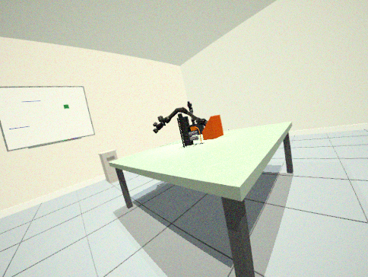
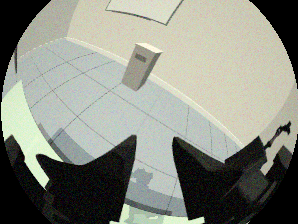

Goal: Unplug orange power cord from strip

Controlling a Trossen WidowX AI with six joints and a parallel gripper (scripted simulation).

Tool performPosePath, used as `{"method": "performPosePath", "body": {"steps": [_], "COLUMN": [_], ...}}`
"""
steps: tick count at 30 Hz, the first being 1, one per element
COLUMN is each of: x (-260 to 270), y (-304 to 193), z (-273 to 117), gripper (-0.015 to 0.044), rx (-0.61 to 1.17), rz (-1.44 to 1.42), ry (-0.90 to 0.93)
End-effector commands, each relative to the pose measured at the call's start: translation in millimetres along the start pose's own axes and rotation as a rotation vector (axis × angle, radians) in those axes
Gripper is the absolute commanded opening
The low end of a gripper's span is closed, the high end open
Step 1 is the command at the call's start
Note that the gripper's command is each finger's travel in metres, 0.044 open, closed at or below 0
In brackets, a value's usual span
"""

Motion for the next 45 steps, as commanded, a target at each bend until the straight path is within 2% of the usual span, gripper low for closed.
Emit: {"method": "performPosePath", "body": {"steps": [1, 12, 23, 34, 45], "x": [53, 200, 323, 388, 407], "y": [9, 42, 71, 84, 71], "z": [-8, -71, -189, -332, -474], "gripper": [0.0160, 0.0160, 0.0160, 0.0160, 0.0160], "rx": [0.005, -0.022, -0.110, -0.249, -0.415], "rz": [-0.015, -0.100, -0.267, -0.477, -0.743], "ry": [0.140, 0.548, 0.953, 1.268, 1.509]}}
Point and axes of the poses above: the point midway between the two fingers, 35 mm back from their tips, its own z axis out along the fingers, its own x axis across the jaws, y = z × x, the point moved 4 cm from there along -z, back along the fingers, and after that the axes turned 11 degrees about -z, right-handed, at the moved point
